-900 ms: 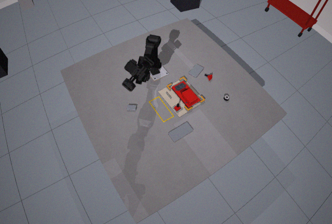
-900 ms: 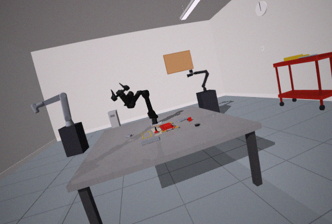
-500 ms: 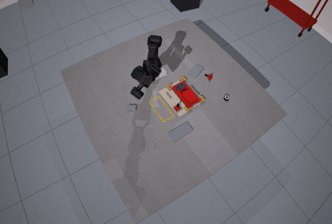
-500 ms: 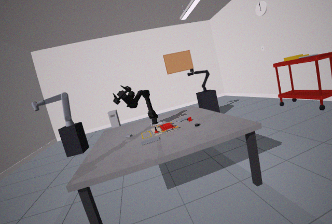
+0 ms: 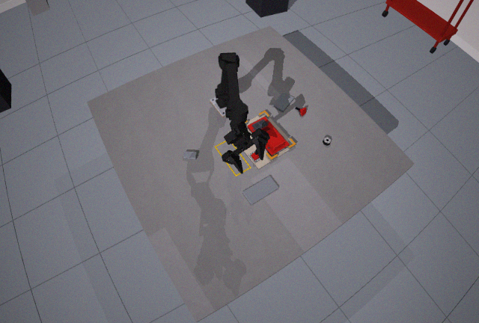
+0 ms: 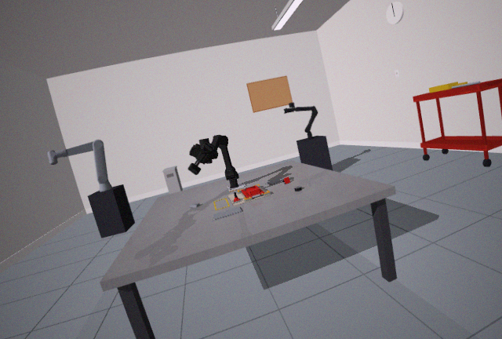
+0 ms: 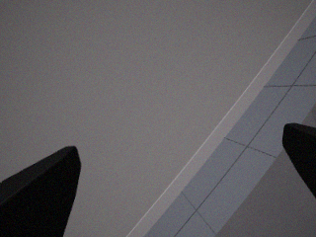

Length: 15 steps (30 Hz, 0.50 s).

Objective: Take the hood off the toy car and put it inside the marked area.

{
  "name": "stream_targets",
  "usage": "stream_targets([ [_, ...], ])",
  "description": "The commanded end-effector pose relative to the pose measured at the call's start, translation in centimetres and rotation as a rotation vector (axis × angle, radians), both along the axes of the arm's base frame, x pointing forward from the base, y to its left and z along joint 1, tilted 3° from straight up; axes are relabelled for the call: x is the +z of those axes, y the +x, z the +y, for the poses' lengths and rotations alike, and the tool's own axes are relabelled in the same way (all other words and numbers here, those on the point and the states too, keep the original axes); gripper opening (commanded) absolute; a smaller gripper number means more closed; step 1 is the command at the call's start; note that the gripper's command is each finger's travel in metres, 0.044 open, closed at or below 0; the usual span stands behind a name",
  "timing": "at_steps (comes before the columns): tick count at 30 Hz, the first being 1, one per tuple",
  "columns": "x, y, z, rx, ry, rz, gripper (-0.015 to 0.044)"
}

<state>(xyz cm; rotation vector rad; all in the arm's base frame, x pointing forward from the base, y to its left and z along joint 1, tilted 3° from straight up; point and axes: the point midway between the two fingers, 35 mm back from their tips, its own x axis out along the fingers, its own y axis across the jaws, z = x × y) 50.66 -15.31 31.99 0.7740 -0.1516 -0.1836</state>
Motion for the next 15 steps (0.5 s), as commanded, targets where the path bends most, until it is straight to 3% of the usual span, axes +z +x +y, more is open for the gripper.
stream_targets([
  [1,-3.6,1.4,4.3,0.075,-0.031,0.224,0.044],
  [8,-10.0,0.5,12.1,0.255,-0.115,0.608,0.044],
  [15,-15.0,-4.3,19.4,0.478,-0.252,0.985,0.044],
])
